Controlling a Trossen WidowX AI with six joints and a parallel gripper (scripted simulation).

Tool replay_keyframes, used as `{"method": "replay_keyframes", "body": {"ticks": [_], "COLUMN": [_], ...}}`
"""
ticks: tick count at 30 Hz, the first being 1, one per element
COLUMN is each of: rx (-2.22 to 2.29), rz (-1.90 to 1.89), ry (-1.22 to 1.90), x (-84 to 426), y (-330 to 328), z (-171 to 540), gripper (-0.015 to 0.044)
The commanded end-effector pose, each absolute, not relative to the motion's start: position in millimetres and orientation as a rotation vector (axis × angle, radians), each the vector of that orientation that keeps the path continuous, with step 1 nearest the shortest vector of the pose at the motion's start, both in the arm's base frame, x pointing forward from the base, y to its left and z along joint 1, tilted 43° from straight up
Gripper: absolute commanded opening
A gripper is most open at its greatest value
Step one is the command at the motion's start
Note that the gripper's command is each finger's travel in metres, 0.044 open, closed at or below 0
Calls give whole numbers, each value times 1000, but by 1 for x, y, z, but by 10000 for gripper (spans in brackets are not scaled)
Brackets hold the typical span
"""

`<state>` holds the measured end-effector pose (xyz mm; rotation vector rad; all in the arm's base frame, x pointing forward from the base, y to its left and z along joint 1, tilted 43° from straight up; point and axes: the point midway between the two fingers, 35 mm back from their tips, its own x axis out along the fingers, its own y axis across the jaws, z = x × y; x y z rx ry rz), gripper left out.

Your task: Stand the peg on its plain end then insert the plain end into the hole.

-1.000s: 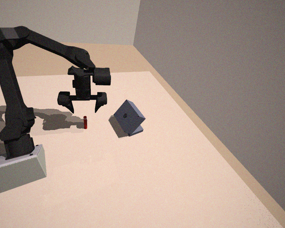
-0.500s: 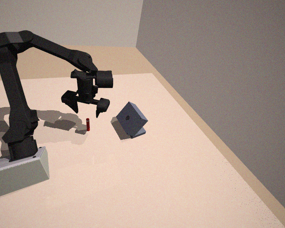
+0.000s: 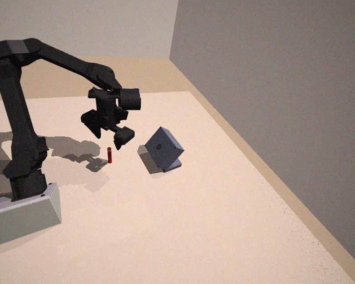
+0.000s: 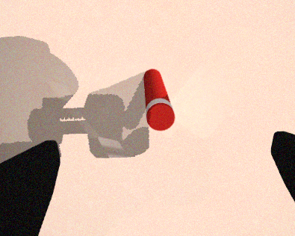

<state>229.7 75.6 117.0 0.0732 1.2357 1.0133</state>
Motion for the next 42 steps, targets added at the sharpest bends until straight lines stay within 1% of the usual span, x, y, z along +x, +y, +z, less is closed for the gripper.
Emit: {"method": "replay_keyframes", "body": {"ticks": [1,33,42], "rx": [148,746,758], "rz": [959,419,406], "ry": [1278,1592,1597], "x": [230,230,230], "y": [77,80,83], "z": [117,114,110], "gripper": [440,440,440]}}
